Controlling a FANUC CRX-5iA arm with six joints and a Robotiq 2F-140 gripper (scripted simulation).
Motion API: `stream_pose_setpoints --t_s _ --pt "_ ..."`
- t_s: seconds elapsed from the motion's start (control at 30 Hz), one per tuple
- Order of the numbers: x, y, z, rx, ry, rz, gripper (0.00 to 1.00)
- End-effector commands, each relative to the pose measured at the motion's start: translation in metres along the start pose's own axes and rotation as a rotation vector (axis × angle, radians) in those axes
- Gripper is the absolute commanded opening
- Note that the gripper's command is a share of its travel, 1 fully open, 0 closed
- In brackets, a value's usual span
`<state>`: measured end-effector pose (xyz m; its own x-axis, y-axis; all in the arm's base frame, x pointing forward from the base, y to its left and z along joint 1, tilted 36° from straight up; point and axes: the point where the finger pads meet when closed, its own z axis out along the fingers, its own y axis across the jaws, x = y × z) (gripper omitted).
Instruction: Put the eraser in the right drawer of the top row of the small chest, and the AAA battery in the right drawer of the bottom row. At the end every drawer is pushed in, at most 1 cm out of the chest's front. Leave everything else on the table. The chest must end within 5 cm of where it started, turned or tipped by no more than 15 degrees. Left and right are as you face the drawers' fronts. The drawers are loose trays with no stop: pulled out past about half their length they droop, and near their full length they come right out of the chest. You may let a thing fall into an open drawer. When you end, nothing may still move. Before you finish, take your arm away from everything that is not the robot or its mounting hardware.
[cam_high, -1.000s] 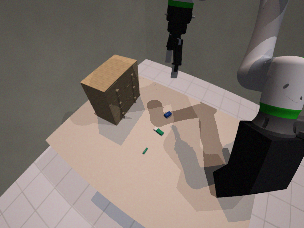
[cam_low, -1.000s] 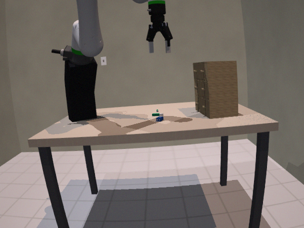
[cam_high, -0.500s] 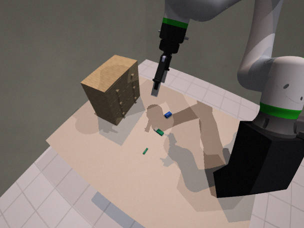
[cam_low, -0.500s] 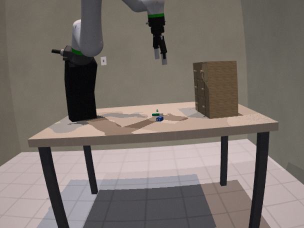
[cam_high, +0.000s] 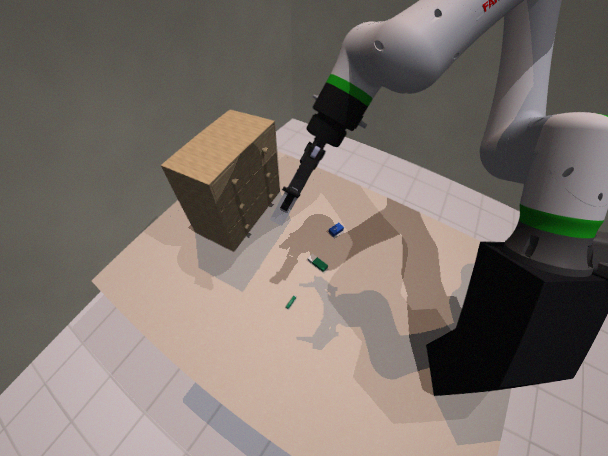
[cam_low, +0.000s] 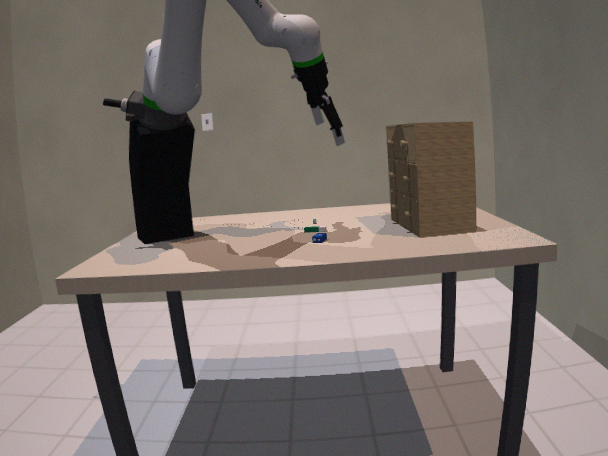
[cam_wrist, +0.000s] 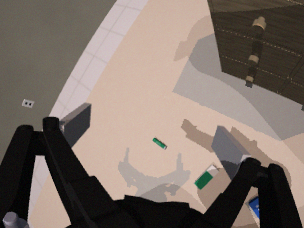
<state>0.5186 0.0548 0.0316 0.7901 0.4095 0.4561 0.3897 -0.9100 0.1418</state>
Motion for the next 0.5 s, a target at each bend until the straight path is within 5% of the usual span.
stream_pose_setpoints --t_s 0.0,0.27,0.33,0.37,0.47 --pt "0.031 -0.005 0.035 0.081 0.252 -0.037 1.00" --pt "0.057 0.051 0.023 -0.028 0.499 -0.050 1.00" --pt "0.057 0.051 0.023 -0.028 0.499 -0.050 1.00" --pt "0.058 0.066 0.016 -0.077 0.576 -0.059 1.00" --pt "0.055 0.098 -0.002 -0.145 0.628 -0.070 1.00"
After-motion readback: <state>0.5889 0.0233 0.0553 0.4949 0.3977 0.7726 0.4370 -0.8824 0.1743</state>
